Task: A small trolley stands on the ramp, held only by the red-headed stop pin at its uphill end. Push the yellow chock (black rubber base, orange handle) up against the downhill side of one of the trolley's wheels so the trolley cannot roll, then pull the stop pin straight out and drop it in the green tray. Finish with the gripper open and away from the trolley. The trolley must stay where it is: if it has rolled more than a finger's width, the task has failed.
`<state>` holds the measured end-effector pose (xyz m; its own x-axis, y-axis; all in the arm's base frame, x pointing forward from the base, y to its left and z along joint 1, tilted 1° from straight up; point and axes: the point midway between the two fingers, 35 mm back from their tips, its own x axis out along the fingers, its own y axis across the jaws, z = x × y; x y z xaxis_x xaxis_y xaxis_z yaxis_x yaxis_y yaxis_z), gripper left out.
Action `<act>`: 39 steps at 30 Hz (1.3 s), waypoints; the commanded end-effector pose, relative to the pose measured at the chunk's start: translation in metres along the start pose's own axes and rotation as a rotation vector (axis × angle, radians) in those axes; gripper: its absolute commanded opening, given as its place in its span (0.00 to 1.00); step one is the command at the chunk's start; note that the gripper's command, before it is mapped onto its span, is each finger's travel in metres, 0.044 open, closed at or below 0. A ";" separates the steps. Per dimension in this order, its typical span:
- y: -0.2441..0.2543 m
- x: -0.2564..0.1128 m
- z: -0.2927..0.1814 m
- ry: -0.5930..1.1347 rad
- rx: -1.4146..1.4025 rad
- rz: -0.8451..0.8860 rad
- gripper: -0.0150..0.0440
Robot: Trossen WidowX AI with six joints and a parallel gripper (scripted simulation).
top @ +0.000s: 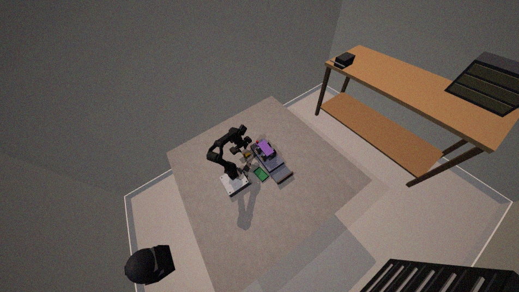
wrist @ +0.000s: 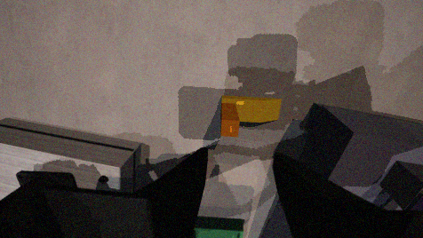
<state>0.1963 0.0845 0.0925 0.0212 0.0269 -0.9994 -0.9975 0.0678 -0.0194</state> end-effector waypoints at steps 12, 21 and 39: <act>0.004 0.030 -0.001 0.001 0.003 0.011 0.58; 0.004 0.044 -0.001 0.001 0.003 0.011 0.58; 0.005 0.060 -0.001 0.001 0.003 0.012 0.58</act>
<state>0.1941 0.0855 0.0350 0.0144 0.0243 -0.9996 -0.9976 0.0676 -0.0127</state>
